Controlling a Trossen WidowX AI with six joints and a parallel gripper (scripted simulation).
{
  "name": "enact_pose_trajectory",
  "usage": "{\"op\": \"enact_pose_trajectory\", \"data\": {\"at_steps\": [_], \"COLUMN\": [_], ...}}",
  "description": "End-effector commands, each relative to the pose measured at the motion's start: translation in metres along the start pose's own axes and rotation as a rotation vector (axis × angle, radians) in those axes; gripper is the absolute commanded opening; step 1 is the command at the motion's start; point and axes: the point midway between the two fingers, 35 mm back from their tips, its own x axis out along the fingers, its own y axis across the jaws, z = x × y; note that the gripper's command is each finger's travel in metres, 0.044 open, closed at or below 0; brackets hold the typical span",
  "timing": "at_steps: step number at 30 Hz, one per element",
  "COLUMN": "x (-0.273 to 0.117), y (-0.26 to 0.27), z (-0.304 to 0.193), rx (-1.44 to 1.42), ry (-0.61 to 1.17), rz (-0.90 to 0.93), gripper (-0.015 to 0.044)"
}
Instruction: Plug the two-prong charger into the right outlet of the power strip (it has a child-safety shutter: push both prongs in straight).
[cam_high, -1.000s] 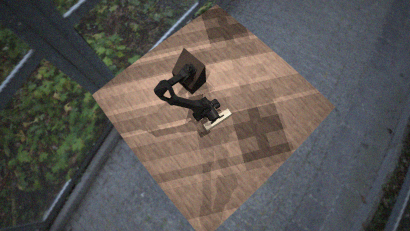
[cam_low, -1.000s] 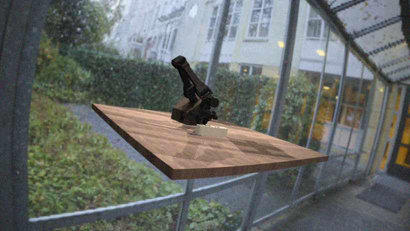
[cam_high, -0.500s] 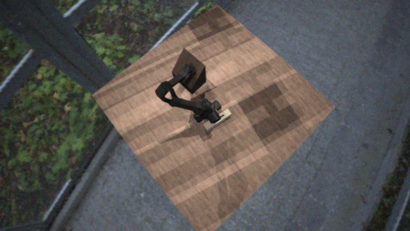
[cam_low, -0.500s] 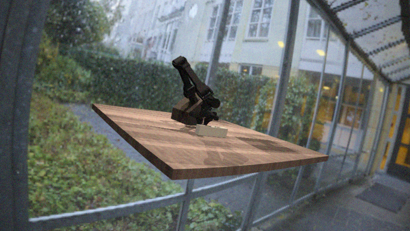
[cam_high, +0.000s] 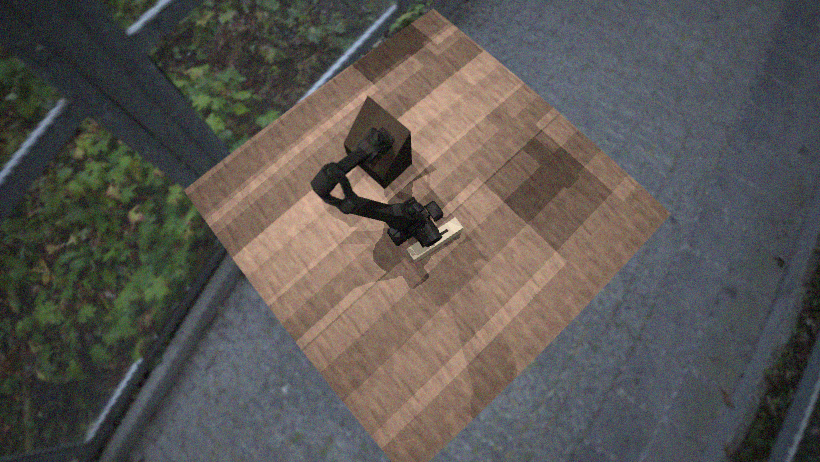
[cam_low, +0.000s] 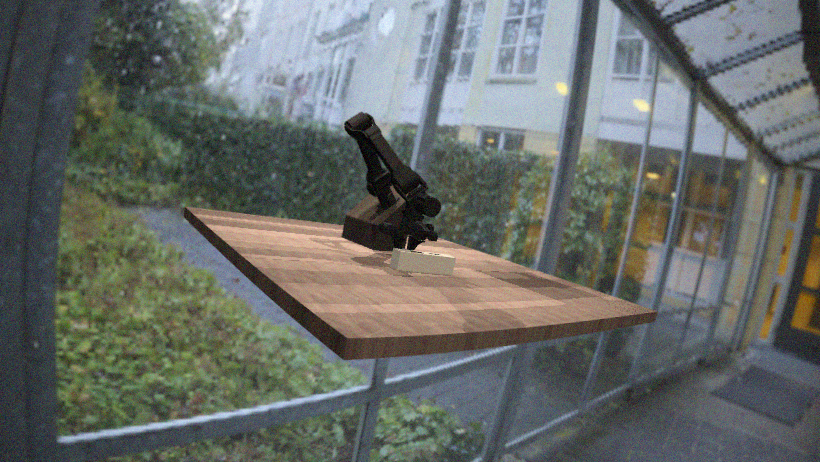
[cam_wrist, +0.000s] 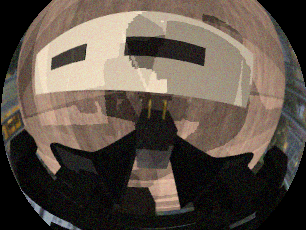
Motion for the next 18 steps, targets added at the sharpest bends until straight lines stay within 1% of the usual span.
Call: {"op": "enact_pose_trajectory", "data": {"at_steps": [1,18], "x": [0.0,-0.0005], "y": [0.0011,0.0017], "z": [0.0005,0.0058], "rx": [0.004,0.005], "ry": [0.001,0.001], "rz": [0.005,0.005], "gripper": [0.0,0.0]}}
